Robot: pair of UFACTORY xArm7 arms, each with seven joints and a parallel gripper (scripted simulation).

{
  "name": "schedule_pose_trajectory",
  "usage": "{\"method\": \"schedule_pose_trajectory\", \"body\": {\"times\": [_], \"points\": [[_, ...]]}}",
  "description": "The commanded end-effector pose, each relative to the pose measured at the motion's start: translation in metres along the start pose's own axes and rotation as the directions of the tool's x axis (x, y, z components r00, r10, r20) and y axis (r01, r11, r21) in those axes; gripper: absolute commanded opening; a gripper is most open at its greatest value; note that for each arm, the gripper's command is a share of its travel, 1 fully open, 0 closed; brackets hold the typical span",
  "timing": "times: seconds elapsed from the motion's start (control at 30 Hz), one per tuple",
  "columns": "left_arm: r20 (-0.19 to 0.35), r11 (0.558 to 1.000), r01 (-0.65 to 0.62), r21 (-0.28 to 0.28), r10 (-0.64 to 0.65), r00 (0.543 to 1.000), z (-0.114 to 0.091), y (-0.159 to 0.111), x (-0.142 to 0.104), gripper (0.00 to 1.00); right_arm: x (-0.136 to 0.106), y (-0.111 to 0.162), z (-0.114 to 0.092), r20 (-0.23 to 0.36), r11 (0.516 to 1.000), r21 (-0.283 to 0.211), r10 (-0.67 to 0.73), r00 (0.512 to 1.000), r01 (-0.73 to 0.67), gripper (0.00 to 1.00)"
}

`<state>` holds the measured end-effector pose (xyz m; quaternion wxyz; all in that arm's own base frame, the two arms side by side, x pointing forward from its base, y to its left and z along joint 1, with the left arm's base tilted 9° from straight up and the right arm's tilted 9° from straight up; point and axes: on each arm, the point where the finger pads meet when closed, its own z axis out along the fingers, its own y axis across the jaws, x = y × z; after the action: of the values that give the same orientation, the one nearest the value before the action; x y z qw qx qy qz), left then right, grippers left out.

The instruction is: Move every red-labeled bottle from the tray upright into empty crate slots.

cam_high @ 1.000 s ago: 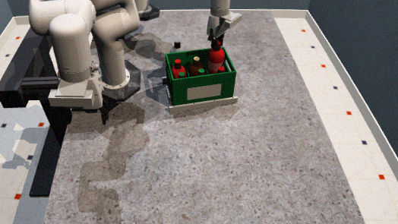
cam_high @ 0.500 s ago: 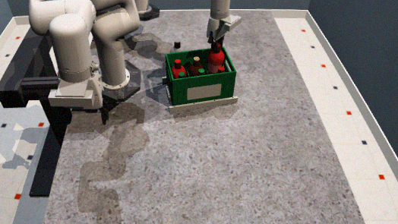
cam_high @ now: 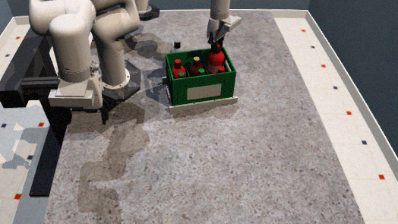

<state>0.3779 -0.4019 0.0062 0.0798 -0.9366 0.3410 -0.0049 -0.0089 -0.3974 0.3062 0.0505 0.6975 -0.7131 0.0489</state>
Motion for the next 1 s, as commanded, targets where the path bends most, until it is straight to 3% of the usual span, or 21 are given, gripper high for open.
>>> {"method": "schedule_pose_trajectory", "body": {"times": [0.0, 0.97], "points": [[-0.005, 1.0, 0.0, -0.001, 0.0, 1.0, -0.0022, 0.0007, 0.0014, 0.0, 0.001, 0.0, -0.0015, -0.004, 1.0, 0.001, 0.0, 1.0, 0.0, 1.0], [-0.005, 1.0, 0.0, -0.001, 0.0, 1.0, 0.0052, 0.0007, 0.0014, 0.0, 0.001, 0.0, -0.0015, -0.004, 1.0, 0.001, 0.0, 1.0, 0.0, 1.0]]}}
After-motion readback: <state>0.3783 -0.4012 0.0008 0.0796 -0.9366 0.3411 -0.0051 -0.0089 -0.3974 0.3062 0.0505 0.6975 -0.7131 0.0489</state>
